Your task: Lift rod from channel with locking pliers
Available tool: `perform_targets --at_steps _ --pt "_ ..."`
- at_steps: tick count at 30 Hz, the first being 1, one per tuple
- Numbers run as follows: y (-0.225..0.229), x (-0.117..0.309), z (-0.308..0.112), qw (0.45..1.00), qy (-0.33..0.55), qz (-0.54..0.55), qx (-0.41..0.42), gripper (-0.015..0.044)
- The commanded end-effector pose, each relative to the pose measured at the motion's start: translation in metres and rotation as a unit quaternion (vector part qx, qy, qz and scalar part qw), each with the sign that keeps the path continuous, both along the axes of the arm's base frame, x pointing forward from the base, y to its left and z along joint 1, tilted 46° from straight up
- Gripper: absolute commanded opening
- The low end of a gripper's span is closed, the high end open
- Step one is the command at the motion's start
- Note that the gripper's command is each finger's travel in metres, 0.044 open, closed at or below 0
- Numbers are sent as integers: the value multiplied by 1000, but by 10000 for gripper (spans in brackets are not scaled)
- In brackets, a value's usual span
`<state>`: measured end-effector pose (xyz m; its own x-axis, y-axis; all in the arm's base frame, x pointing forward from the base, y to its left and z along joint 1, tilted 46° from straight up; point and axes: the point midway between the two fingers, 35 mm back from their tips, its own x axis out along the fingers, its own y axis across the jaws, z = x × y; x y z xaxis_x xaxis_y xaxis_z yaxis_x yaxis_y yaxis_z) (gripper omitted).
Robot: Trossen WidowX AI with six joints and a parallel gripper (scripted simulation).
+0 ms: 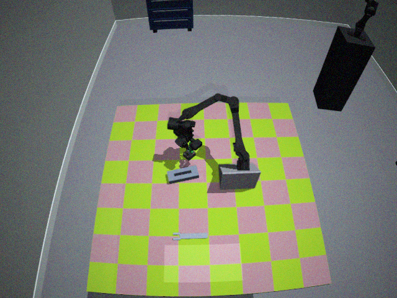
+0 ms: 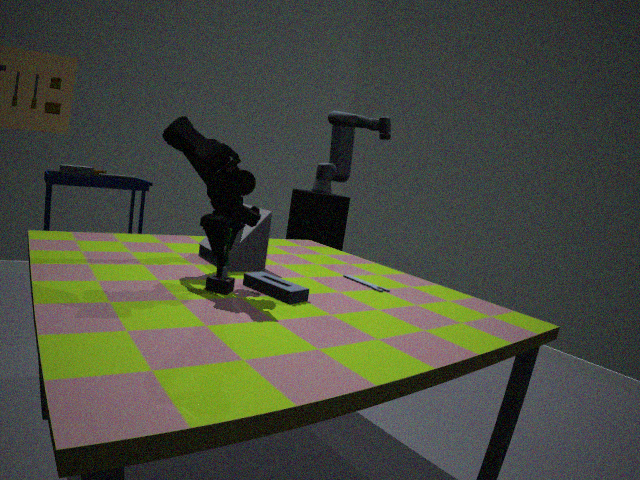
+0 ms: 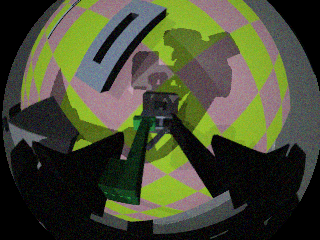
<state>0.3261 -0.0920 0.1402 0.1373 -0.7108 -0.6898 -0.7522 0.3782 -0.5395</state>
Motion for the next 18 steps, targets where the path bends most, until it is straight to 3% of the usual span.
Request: perform_targets --at_steps 1,18 --pt "0 0 -1 1000 1 1 1 409" --pt "0 0 -1 1000 1 1 1 387"
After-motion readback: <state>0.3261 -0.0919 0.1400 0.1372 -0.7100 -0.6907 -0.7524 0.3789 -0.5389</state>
